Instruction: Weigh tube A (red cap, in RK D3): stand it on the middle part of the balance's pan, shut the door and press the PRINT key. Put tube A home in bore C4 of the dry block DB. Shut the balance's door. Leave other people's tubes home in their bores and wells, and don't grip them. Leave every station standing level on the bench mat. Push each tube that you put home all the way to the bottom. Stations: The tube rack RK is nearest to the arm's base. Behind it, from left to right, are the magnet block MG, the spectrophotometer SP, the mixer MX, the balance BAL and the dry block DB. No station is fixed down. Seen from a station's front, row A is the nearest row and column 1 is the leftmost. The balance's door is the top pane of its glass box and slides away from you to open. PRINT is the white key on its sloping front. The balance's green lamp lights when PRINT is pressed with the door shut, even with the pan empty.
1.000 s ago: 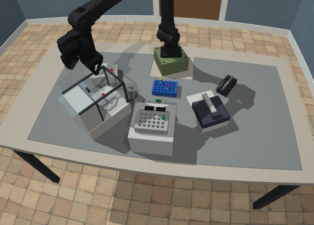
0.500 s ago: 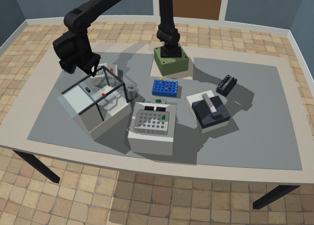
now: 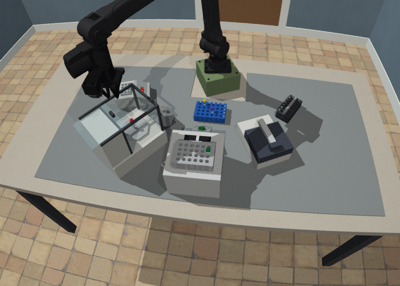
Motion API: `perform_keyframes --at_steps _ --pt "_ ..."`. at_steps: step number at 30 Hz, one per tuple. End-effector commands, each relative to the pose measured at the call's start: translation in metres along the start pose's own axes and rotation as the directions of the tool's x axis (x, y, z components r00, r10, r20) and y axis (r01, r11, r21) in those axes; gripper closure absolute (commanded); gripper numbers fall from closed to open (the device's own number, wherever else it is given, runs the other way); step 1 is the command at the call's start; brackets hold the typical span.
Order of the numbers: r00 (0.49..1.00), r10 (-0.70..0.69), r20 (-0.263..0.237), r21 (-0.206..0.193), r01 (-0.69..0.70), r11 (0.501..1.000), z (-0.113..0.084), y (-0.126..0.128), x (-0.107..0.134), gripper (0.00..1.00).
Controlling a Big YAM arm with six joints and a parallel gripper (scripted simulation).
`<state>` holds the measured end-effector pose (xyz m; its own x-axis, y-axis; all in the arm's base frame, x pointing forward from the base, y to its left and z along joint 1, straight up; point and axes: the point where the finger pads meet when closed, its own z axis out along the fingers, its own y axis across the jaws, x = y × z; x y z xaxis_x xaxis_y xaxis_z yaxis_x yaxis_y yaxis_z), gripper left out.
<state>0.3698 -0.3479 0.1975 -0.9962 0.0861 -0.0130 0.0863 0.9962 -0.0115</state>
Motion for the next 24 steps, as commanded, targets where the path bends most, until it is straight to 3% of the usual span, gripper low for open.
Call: perform_keyframes --at_steps 1,11,14,16,24 --pt "0.990 -0.140 0.017 0.015 0.140 0.990 -0.016 -0.018 -0.015 0.70" --pt "0.890 -0.456 0.010 0.019 0.455 0.890 -0.015 -0.023 -0.020 0.70" --pt "0.851 -0.526 0.008 0.019 0.526 0.850 -0.015 -0.028 -0.025 0.70" --pt "0.851 -0.526 0.008 0.019 0.526 0.850 -0.015 -0.028 -0.025 0.70" --pt "0.681 -0.732 0.001 0.020 0.732 0.681 -0.015 -0.032 -0.030 0.70"
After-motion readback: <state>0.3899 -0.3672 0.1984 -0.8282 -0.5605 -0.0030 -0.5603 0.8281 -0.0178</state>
